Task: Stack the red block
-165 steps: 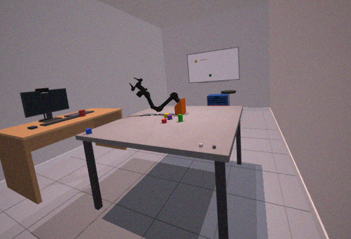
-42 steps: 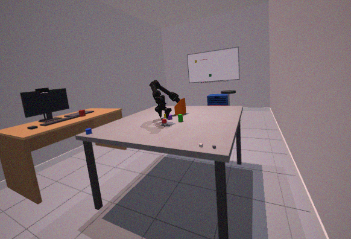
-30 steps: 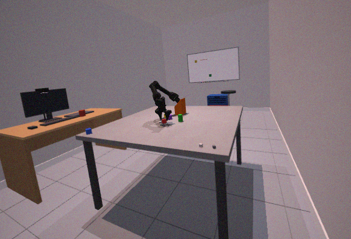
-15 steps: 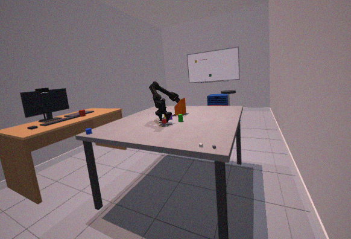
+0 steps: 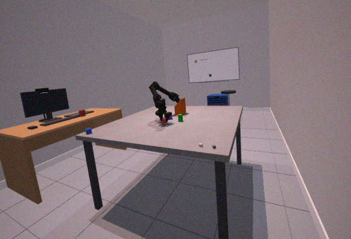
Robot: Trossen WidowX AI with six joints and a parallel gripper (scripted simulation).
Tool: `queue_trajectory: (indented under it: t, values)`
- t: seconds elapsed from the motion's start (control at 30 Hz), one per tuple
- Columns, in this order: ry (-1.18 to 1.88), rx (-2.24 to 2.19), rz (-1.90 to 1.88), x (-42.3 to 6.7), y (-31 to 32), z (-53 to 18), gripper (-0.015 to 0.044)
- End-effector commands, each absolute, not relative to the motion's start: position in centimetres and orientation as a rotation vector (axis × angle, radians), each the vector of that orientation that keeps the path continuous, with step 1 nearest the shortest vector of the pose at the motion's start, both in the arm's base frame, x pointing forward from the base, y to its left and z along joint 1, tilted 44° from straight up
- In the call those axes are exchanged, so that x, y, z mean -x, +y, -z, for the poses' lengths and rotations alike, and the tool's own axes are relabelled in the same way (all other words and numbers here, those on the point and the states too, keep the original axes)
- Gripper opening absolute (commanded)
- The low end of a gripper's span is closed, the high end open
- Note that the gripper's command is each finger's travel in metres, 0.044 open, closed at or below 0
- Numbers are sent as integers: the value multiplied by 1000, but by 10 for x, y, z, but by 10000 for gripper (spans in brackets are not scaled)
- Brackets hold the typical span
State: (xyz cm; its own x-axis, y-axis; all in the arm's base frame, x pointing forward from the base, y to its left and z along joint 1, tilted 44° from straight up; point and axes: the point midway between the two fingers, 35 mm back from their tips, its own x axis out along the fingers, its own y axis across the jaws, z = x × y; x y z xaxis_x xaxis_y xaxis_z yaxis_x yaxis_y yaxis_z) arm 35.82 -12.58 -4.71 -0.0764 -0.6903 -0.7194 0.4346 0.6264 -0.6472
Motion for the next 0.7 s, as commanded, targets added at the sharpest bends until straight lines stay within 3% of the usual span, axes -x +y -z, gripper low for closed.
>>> queue_trajectory:
  t: [0.0, 0.13, 0.37, 0.5, 0.67]
  values:
    - [1357, 239, 944, -358, -126, 47, 256]
    - [1357, 239, 944, -358, -126, 47, 151]
    - [1357, 239, 944, -358, -126, 47, 105]
    - [1358, 241, 943, -359, -119, 40, 0]
    - [1359, 243, 942, -362, -100, 20, 0]
